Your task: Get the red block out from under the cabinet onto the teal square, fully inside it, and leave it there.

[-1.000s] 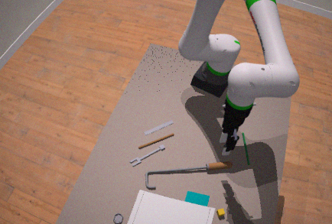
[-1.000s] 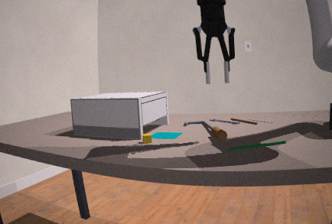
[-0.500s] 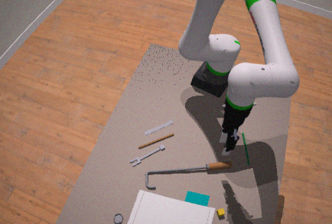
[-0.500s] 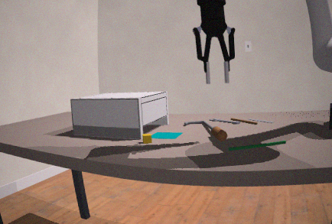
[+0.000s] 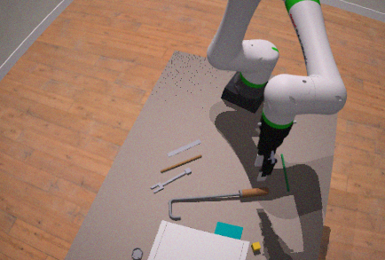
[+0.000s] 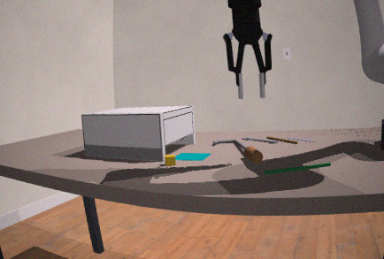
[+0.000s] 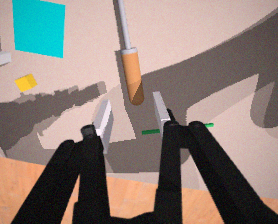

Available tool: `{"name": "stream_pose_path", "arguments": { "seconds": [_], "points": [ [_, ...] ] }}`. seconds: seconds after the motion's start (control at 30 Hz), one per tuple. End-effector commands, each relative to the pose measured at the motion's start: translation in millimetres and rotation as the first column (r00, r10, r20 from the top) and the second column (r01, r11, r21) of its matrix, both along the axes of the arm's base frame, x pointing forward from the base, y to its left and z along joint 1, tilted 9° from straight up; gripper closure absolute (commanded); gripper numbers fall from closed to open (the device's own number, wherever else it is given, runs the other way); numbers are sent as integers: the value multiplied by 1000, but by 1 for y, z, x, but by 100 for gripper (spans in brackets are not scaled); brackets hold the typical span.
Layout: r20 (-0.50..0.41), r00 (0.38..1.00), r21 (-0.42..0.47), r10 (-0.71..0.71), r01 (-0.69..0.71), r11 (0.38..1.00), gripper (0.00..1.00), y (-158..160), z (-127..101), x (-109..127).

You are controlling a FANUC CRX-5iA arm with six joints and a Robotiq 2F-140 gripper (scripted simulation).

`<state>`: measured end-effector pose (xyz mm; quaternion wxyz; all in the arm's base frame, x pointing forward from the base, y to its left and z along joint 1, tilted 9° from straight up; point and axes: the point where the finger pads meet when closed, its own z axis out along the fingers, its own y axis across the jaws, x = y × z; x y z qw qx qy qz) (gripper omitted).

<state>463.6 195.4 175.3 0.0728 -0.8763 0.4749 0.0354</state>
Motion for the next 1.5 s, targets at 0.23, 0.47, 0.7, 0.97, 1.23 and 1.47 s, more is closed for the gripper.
{"name": "stream_pose_path", "arguments": {
  "seconds": [0.23,0.47,0.7,0.97,1.23,1.47],
  "points": [
    [0,1000,0,0,0,1000,65,3,-19,0],
    [0,1000,0,0,0,1000,65,6,-34,0],
    [0,1000,0,0,0,1000,65,10,-59,0],
    [0,1000,0,0,0,1000,65,15,-85,0],
    [0,1000,0,0,0,1000,65,17,-99,0],
    [0,1000,0,0,0,1000,65,18,-108,1]
  ]
}}
